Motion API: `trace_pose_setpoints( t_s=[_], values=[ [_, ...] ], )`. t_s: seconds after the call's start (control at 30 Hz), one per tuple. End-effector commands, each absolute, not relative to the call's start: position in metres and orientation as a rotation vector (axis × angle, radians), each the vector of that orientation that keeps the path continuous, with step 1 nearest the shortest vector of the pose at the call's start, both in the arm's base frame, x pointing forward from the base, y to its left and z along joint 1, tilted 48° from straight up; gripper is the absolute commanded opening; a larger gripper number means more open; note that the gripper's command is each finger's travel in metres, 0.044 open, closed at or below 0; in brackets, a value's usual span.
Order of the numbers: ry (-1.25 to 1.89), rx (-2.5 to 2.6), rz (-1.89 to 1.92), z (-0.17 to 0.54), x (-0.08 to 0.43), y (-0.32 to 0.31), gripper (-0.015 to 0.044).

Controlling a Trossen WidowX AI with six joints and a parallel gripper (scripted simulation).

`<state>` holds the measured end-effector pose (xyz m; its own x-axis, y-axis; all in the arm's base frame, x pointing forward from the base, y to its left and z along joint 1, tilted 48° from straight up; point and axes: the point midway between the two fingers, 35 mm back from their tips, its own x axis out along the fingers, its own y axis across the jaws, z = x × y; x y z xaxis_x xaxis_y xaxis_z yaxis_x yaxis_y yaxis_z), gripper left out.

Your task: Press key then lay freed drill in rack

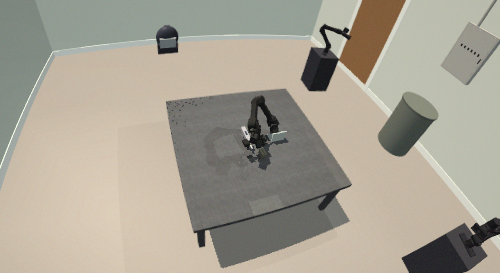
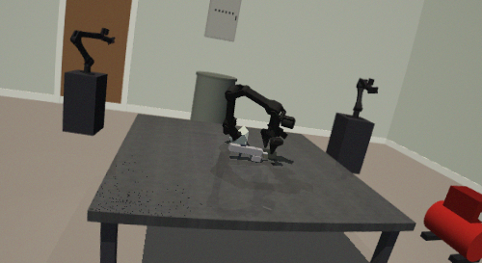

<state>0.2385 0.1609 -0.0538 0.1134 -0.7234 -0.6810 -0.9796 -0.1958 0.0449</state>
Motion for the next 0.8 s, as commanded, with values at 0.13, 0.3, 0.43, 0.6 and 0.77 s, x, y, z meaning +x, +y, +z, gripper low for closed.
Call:
trace_pose_setpoints(
  t_s=[0.13,0.3,0.43,0.6,0.77],
  values=[
    [1.645,-1.959,0.767,-0.055,0.239,0.161,0.044],
    [1.645,-1.959,0.767,-0.055,0.239,0.161,0.044],
    [1.645,-1.959,0.767,-0.057,0.24,0.159,0.044],
    [1.645,-1.959,0.767,-0.06,0.242,0.152,0.044],
    [1.645,-1.96,0.767,-0.064,0.243,0.145,0.044]
  ],
)
